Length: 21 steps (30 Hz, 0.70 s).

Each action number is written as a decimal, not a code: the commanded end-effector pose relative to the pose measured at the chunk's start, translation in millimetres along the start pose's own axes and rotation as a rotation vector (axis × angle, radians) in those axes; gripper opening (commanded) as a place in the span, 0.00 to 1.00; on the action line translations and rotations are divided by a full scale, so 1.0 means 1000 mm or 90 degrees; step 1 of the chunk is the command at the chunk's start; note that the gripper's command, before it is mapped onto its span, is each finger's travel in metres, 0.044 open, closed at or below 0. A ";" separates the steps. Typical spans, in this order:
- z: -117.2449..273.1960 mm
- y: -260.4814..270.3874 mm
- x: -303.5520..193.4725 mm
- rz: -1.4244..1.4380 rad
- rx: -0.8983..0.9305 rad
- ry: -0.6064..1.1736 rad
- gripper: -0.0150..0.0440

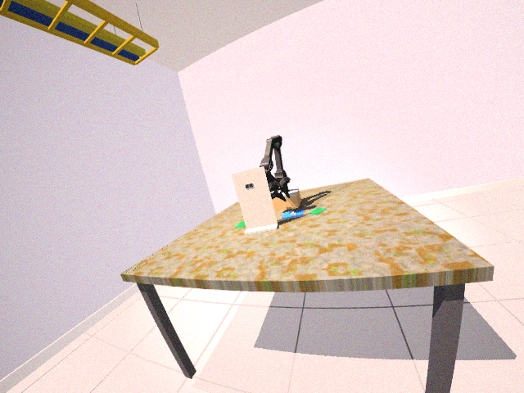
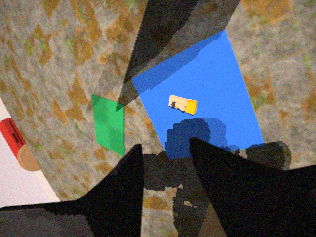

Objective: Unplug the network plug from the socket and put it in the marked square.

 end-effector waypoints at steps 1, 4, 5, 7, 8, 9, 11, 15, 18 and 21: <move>0.007 0.005 0.002 0.007 0.002 -0.005 0.52; 0.011 0.007 0.002 0.007 0.002 -0.005 0.52; 0.012 0.008 0.002 0.007 0.002 -0.005 0.52; 0.015 0.010 0.002 0.007 0.002 -0.005 0.52; 0.016 0.011 0.002 0.007 0.002 -0.005 0.52; 0.018 0.012 0.002 0.007 0.002 -0.005 0.52; 0.021 0.013 0.002 0.006 0.002 -0.005 0.52; 0.026 0.017 0.001 0.006 0.002 -0.004 0.52; 0.030 0.019 0.001 0.006 0.002 -0.004 0.52; 0.028 0.018 0.002 0.000 0.000 0.000 0.52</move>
Point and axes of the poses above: the point midway between the two fingers, 35 mm back from their tips, its own z axis back along the fingers, its own y axis across the jaws, x = y × z, the point moved 6 cm from there along z, back along the fingers, and after that the axes turned 13 degrees about z, right-handed, at the moved point
